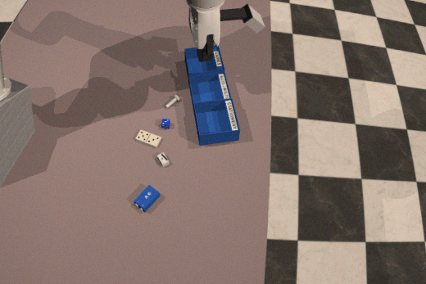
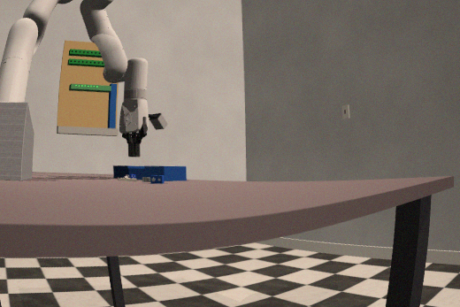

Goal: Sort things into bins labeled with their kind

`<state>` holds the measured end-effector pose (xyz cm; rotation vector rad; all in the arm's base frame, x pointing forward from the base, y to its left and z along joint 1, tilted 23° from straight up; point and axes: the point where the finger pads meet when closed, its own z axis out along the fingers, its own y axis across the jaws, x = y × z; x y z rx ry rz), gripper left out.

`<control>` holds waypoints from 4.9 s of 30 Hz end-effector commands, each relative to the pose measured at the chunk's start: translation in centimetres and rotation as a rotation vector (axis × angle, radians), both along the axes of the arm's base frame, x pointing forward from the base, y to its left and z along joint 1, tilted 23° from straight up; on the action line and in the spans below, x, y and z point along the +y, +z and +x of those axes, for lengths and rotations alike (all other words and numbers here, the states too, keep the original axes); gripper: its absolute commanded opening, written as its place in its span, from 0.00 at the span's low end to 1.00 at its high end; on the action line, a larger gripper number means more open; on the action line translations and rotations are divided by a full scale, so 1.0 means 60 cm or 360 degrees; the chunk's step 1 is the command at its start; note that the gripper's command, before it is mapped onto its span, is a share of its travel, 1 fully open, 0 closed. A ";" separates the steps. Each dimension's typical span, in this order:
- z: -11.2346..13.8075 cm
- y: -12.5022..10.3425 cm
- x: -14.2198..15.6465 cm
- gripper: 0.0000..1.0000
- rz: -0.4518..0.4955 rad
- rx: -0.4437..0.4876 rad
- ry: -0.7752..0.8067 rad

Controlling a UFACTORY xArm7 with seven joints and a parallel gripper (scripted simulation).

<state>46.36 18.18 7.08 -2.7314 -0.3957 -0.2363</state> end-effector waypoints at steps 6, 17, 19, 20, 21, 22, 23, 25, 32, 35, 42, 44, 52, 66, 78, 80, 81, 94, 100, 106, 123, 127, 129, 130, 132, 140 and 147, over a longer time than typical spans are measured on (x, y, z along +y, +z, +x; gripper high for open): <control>-0.008 0.011 0.033 0.07 -0.0002 -0.0005 -0.0005; -0.003 -0.026 0.049 0.07 -0.0002 -0.0005 -0.0005; -0.002 -0.034 0.052 0.07 -0.0002 -0.0005 -0.0005; -0.002 -0.038 0.054 0.07 -0.0002 -0.0005 -0.0005; -0.001 -0.042 0.055 0.07 -0.0002 -0.0005 -0.0005; -0.001 -0.046 0.057 0.07 -0.0002 -0.0005 -0.0005; 0.000 -0.050 0.059 0.07 -0.0002 -0.0005 -0.0005; 0.000 -0.050 0.059 0.07 -0.0002 -0.0005 -0.0005; 0.001 -0.065 0.065 0.07 -0.0002 -0.0005 -0.0005; 0.001 -0.065 0.065 0.07 -0.0002 -0.0005 -0.0005; 0.001 -0.065 0.065 0.07 -0.0002 -0.0005 -0.0005; 0.001 -0.065 0.065 0.07 -0.0002 -0.0005 -0.0005; 0.001 -0.065 0.065 0.07 -0.0002 -0.0005 -0.0005; 0.001 -0.065 0.065 0.07 -0.0002 -0.0005 -0.0005; 0.001 -0.061 0.063 0.07 -0.0002 -0.0005 -0.0005; 0.000 -0.057 0.062 0.07 -0.0002 -0.0005 -0.0005; 0.000 -0.055 0.061 0.07 -0.0002 -0.0005 -0.0005; -0.003 -0.033 0.051 0.07 -0.0002 -0.0005 -0.0005; -0.005 -0.016 0.045 0.07 -0.0002 -0.0005 -0.0005; -0.008 0.015 0.032 0.07 -0.0002 -0.0005 -0.0005; -0.029 0.181 -0.037 0.07 -0.0002 -0.0006 -0.0005; -0.032 0.207 -0.047 0.07 -0.0002 -0.0006 -0.0005; -0.033 0.217 -0.052 0.07 -0.0002 -0.0006 -0.0005; -0.033 0.217 -0.052 0.07 -0.0002 -0.0006 -0.0005; -0.033 0.217 -0.052 0.07 -0.0002 -0.0006 -0.0005; -0.043 0.164 -0.096 0.29 0.0038 0.0129 -0.0329; -0.053 0.112 -0.141 0.29 0.0081 0.0277 -0.0680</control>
